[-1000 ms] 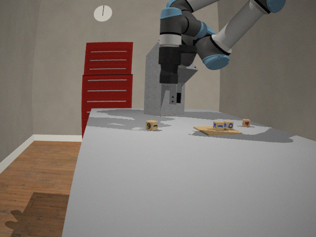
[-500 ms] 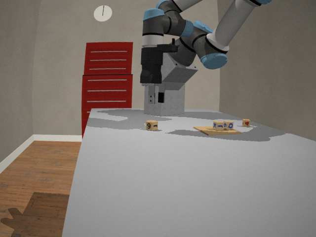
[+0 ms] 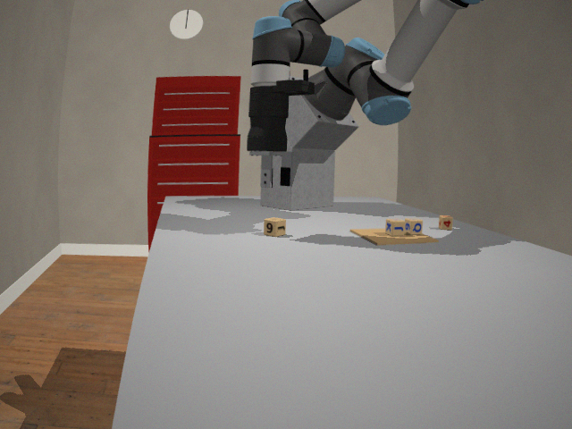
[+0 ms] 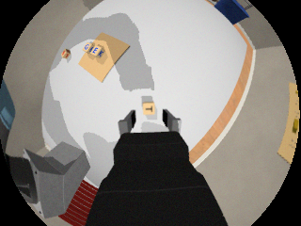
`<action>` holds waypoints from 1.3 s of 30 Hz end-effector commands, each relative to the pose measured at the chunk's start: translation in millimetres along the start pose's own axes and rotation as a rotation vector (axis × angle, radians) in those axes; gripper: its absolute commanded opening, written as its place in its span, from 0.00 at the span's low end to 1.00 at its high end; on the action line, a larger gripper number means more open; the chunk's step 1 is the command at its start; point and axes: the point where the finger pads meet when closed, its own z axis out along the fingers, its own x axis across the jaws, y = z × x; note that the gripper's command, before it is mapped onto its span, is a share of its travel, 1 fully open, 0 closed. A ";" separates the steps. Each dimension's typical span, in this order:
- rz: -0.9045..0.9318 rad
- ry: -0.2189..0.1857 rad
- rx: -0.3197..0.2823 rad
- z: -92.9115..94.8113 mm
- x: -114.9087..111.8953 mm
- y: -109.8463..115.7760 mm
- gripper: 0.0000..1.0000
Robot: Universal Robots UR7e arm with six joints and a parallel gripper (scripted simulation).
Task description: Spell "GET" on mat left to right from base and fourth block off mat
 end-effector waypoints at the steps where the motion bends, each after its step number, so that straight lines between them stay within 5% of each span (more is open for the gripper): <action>1: 0.003 0.001 -0.001 -0.5 0.9 1.2 1.00; 39: 0.002 -0.001 0.001 6.0 -0.3 0.5 1.00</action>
